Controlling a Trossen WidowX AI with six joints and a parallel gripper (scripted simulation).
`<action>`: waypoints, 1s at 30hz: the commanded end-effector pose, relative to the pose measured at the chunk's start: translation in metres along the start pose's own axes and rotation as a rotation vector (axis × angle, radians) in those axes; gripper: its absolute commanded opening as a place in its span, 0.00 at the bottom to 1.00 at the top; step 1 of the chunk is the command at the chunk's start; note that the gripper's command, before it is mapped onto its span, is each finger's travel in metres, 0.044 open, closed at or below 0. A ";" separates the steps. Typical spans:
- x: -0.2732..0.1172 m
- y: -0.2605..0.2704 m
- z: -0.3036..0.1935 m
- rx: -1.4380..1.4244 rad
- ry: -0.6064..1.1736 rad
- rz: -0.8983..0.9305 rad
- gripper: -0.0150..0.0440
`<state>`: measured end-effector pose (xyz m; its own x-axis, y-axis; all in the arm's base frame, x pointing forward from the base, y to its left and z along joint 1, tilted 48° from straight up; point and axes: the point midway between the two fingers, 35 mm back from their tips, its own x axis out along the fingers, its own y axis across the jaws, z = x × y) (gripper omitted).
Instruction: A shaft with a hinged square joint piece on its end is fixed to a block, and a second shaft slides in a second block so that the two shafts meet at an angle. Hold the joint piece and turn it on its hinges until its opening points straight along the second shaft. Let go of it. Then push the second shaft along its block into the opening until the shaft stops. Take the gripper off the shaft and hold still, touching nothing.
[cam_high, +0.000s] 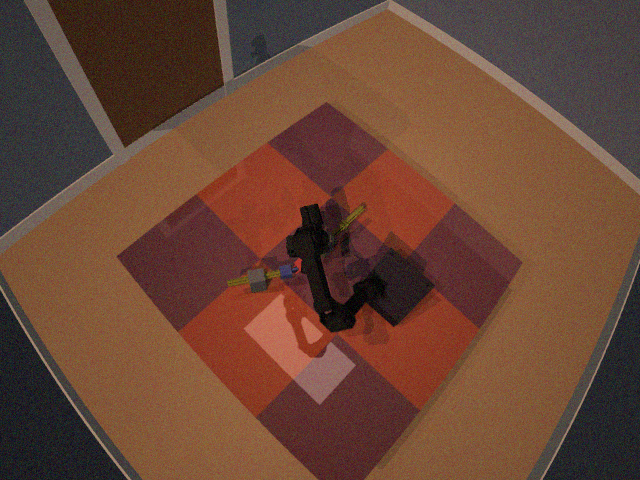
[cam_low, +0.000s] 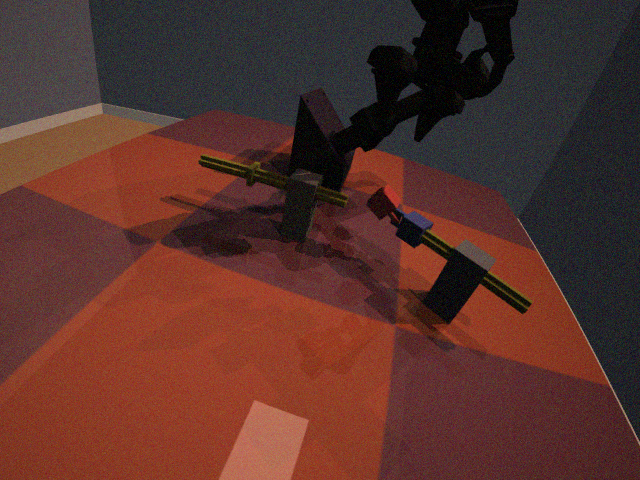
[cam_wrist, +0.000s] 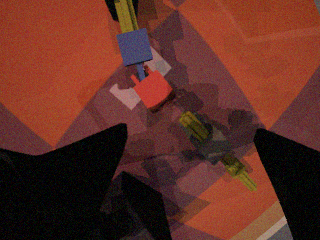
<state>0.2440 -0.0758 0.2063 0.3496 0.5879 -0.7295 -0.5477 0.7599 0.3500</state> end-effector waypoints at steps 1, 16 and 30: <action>-0.006 0.000 0.000 0.034 0.002 -0.011 1.00; 0.027 -0.038 -0.061 0.011 0.012 0.171 1.00; 0.043 -0.033 -0.057 -0.417 0.150 0.183 1.00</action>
<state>0.2325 -0.0941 0.1313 0.1467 0.6566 -0.7399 -0.8026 0.5162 0.2990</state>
